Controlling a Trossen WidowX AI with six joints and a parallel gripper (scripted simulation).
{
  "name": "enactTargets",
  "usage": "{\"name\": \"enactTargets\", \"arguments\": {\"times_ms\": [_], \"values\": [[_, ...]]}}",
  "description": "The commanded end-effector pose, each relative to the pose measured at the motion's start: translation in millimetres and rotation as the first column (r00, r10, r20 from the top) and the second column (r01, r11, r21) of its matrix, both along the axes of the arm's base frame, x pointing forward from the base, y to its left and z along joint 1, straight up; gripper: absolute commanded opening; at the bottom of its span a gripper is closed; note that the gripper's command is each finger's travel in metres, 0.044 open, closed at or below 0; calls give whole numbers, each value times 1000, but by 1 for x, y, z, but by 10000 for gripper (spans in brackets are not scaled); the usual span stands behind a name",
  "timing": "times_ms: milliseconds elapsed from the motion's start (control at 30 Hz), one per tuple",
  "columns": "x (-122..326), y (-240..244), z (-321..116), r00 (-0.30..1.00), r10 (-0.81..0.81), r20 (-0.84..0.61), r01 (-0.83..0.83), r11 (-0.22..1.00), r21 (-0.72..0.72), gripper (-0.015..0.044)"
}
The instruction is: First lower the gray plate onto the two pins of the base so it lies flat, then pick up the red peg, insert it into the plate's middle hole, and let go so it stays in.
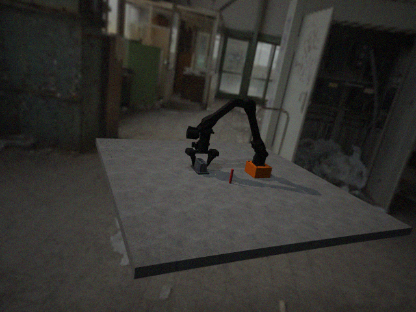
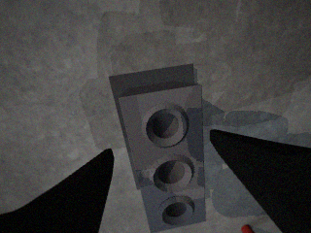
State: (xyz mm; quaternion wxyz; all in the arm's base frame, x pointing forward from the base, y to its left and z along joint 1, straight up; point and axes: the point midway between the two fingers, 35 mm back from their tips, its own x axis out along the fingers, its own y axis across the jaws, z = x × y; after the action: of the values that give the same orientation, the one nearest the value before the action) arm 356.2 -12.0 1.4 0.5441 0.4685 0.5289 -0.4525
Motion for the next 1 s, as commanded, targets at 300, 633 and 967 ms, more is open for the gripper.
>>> {"name": "enactTargets", "arguments": {"times_ms": [300, 633, 967], "values": [[-1, -1, 107, 1000, 4, -2, -4, 1000, 1, 440], [-1, 2, 118, 1000, 10, -3, -10, 1000, 1, 440], [-89, 132, 119, 948, 318, -5, -318, 948, 6, 440]]}}
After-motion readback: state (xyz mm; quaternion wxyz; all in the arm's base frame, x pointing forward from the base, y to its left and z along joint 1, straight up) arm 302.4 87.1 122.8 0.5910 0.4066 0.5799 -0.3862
